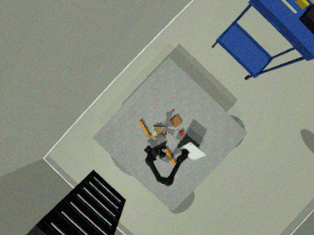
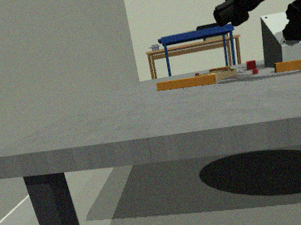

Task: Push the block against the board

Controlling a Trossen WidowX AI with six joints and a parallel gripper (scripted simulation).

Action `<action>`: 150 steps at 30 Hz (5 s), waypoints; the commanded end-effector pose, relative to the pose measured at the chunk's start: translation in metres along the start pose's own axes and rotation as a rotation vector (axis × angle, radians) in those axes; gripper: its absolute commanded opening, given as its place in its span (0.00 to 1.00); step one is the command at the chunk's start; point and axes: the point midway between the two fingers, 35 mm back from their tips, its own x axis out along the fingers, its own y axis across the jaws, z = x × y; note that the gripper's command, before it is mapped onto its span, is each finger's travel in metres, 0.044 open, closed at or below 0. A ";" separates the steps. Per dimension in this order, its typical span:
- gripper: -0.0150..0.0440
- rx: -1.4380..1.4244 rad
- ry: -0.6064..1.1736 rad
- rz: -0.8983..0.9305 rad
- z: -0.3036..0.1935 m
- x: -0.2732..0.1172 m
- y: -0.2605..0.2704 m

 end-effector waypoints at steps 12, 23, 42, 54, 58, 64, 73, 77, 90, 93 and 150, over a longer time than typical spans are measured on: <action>0.40 -0.267 0.001 -0.122 -0.012 0.006 -0.014; 0.25 -0.608 0.058 -0.278 -0.028 0.012 -0.034; 0.25 -1.162 0.301 -0.501 -0.059 0.017 -0.066; 0.25 -1.482 0.545 -0.579 -0.080 0.018 -0.084; 0.25 -1.582 0.641 -0.589 -0.087 0.019 -0.090; 0.25 -1.723 0.795 -0.587 -0.098 0.018 -0.098; 0.25 -1.914 1.048 -0.538 -0.114 0.018 -0.109; 0.25 -1.990 1.167 -0.496 -0.122 0.018 -0.114; 0.25 -2.185 1.560 -0.260 -0.146 0.017 -0.126; 0.25 -2.218 1.649 -0.183 -0.152 0.016 -0.128; 0.25 -1.969 2.075 2.176 -0.251 0.014 -0.160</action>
